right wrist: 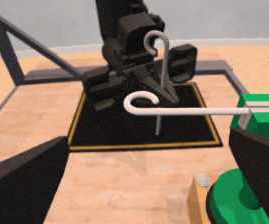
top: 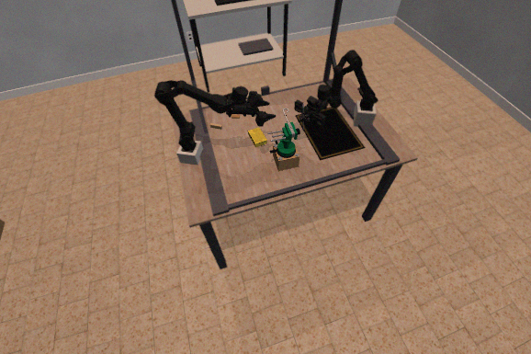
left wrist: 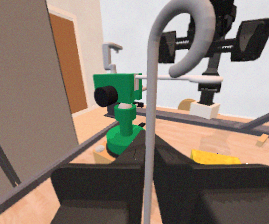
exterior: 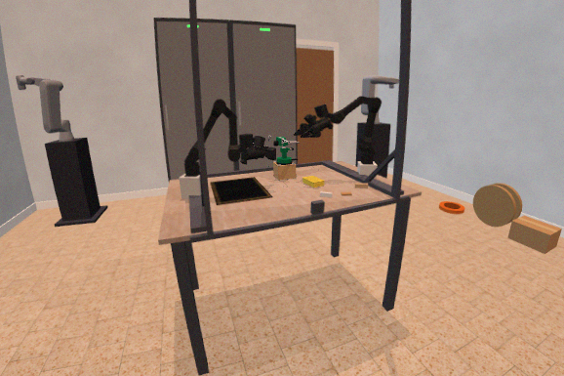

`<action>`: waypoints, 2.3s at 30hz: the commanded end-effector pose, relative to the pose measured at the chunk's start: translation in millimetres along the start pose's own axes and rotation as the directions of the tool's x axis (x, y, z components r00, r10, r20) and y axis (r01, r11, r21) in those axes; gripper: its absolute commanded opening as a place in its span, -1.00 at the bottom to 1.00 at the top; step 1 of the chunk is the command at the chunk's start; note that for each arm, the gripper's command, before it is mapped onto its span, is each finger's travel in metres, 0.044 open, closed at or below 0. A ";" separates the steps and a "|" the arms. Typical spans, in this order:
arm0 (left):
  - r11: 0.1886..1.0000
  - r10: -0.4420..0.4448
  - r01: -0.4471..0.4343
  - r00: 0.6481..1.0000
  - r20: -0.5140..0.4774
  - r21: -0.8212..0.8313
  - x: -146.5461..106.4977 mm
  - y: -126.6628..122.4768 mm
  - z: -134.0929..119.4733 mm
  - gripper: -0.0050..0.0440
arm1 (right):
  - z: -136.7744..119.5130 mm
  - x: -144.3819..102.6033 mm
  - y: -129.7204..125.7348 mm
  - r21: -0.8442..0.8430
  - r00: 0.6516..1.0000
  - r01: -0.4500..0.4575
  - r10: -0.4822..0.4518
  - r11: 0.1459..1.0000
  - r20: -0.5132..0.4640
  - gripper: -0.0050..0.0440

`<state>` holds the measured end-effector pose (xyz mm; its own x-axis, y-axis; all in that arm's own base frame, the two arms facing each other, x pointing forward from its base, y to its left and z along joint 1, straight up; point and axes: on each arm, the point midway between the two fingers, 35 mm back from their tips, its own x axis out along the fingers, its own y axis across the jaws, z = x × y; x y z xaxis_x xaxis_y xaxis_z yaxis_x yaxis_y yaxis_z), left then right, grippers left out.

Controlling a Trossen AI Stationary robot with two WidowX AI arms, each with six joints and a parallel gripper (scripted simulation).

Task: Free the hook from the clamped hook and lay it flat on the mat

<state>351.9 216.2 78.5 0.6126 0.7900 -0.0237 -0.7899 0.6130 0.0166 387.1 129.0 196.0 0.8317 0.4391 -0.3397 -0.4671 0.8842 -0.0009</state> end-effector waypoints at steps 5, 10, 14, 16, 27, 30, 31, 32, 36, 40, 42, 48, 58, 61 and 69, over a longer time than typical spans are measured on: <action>1.000 0.001 -0.001 1.000 0.027 -0.010 0.1 -0.1 11.2 -0.80 | 9.8 -3.3 0.0 -0.003 1.000 0.001 0.000 1.000 0.026 1.00; 1.000 0.001 -0.001 1.000 0.027 -0.010 0.1 -0.1 11.2 -0.80 | 9.8 -3.3 0.0 -0.003 1.000 0.001 0.000 1.000 0.026 1.00; 1.000 0.001 -0.001 1.000 0.027 -0.010 0.1 -0.1 11.2 -0.80 | 9.8 -3.3 0.0 -0.003 1.000 0.001 0.000 1.000 0.026 1.00; 1.000 0.001 -0.001 1.000 0.027 -0.010 0.1 -0.1 11.2 -0.80 | 9.8 -3.3 0.0 -0.003 1.000 0.001 0.000 1.000 0.026 1.00; 1.000 0.001 -0.001 1.000 0.027 -0.010 0.1 -0.1 11.2 -0.80 | 9.8 -3.3 0.0 -0.003 1.000 0.001 0.000 1.000 0.026 1.00; 1.000 0.001 -0.001 1.000 0.026 -0.010 -0.1 -0.2 11.1 -0.80 | 9.8 -3.3 0.0 -0.003 1.000 0.001 0.000 1.000 0.026 1.00; 1.000 0.001 -0.001 1.000 0.026 -0.010 -0.1 -0.2 11.1 -0.80 | 9.8 -3.3 0.0 -0.003 1.000 0.001 0.000 1.000 0.026 1.00; 1.000 0.001 -0.001 1.000 0.026 -0.010 -0.1 -0.2 11.1 -0.80 | 9.8 -3.3 0.0 -0.003 1.000 0.001 0.000 1.000 0.026 1.00; 1.000 -0.004 0.004 1.000 0.008 -0.019 -3.4 -3.9 8.0 -0.80 | 9.8 -3.3 0.0 -0.003 1.000 0.001 0.000 1.000 0.026 1.00; 0.999 -0.013 0.012 1.000 -0.026 -0.035 -10.0 -10.6 2.1 -0.80 | 9.8 -3.3 0.0 -0.003 1.000 0.001 0.000 1.000 0.026 1.00; 0.999 -0.017 0.016 0.999 -0.042 -0.043 -13.6 -13.9 -0.8 -0.80 | 9.8 -3.3 0.0 -0.003 1.000 0.001 0.000 1.000 0.026 1.00; 0.998 -0.027 0.022 0.996 -0.083 -0.060 -22.8 -21.4 -8.1 -0.80 | 9.8 -3.3 0.0 -0.003 1.000 0.001 0.000 1.000 0.026 1.00; 0.996 -0.040 0.028 0.988 -0.152 -0.084 -40.8 -32.8 -20.5 -0.80 | 9.8 -3.3 0.0 -0.003 1.000 0.001 0.000 1.000 0.026 1.00; 0.996 -0.044 0.028 0.984 -0.173 -0.090 -47.0 -36.0 -24.5 -0.80 | 9.8 -3.3 0.0 -0.003 1.000 0.001 0.000 1.000 0.026 1.00; 0.995 -0.048 0.027 0.976 -0.213 -0.100 -60.0 -41.5 -32.1 -0.80 | 9.8 -3.3 0.0 -0.003 1.000 0.001 0.000 1.000 0.026 1.00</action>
<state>347.0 148.3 40.6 0.6262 0.7410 -0.2426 -0.7719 0.6331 -0.0588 387.1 129.0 196.0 0.8317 0.4391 -0.3397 -0.4671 0.8842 -0.0009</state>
